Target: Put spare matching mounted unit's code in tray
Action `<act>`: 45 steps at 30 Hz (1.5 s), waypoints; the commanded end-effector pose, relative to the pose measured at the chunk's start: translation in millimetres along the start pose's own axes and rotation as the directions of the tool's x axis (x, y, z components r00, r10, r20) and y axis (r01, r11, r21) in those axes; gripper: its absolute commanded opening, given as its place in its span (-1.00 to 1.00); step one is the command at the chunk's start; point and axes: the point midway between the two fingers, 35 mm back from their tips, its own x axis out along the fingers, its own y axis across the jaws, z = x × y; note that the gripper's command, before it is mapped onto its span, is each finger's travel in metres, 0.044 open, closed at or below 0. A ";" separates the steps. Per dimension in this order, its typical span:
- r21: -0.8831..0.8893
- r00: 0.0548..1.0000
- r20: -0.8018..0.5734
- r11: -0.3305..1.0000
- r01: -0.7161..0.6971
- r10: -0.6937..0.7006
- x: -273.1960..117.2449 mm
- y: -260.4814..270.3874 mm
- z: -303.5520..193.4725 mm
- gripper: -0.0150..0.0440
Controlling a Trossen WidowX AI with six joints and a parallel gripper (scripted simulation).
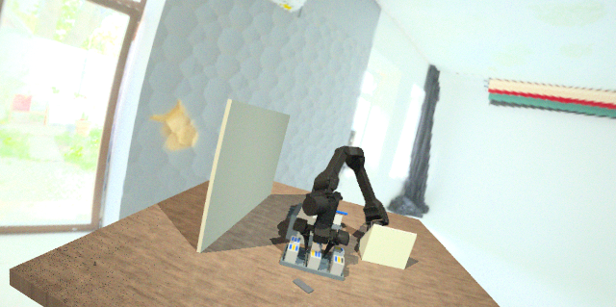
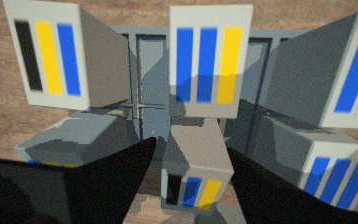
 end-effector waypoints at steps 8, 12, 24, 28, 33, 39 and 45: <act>-0.006 1.000 -0.007 1.000 0.001 -0.001 2.1 0.8 -0.5 0.53; -0.006 1.000 -0.007 1.000 0.001 -0.001 2.1 0.8 -0.5 0.53; -0.006 1.000 -0.007 1.000 0.001 -0.001 2.1 0.8 -0.5 0.53; -0.006 1.000 -0.007 1.000 0.001 -0.001 2.1 0.8 -0.5 0.53; -0.006 1.000 -0.007 1.000 0.001 -0.001 2.1 0.8 -0.5 0.53; -0.006 1.000 -0.007 1.000 0.001 -0.001 2.1 0.8 -0.5 0.53; 0.000 1.000 0.000 1.000 0.000 0.000 0.1 0.1 0.0 -0.01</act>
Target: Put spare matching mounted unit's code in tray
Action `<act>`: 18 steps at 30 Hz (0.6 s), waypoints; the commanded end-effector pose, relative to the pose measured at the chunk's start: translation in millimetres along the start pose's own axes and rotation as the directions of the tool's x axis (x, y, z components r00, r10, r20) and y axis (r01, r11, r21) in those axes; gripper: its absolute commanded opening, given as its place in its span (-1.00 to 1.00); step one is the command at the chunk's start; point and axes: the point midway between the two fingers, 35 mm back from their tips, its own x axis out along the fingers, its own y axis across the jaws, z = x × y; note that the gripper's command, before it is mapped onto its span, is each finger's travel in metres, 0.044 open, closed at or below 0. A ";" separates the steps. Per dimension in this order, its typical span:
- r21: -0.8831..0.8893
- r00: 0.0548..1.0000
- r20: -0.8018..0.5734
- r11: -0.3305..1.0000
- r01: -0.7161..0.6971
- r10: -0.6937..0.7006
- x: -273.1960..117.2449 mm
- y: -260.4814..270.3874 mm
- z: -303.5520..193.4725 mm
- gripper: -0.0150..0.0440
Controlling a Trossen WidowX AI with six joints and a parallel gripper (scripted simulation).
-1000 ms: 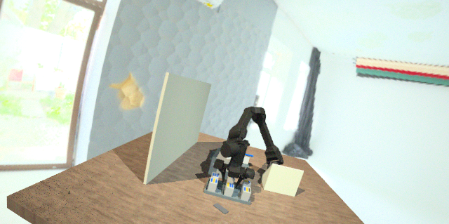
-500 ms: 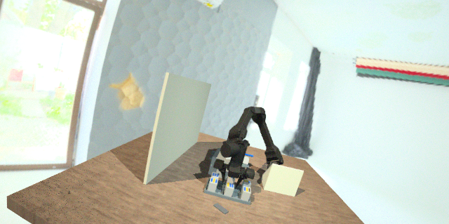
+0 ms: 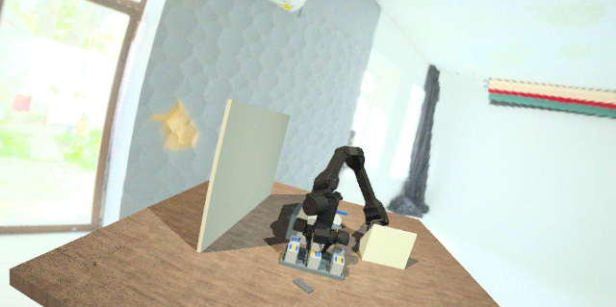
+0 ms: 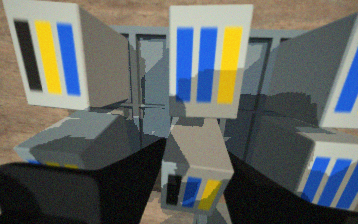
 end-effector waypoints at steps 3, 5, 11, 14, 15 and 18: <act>0.000 1.000 0.000 1.000 0.000 0.000 0.0 0.1 0.0 -0.08; 0.000 1.000 0.000 1.000 0.000 0.000 0.0 0.1 0.0 -0.12; 0.000 1.000 0.000 1.000 0.000 0.000 0.0 0.1 0.0 -0.49; 0.000 1.000 0.000 1.000 0.000 0.000 0.0 0.1 0.0 -0.49; 0.000 1.000 0.000 1.000 0.000 0.000 0.0 0.1 0.0 -0.49; 0.000 1.000 0.000 1.000 0.000 0.000 0.0 0.1 0.0 -0.49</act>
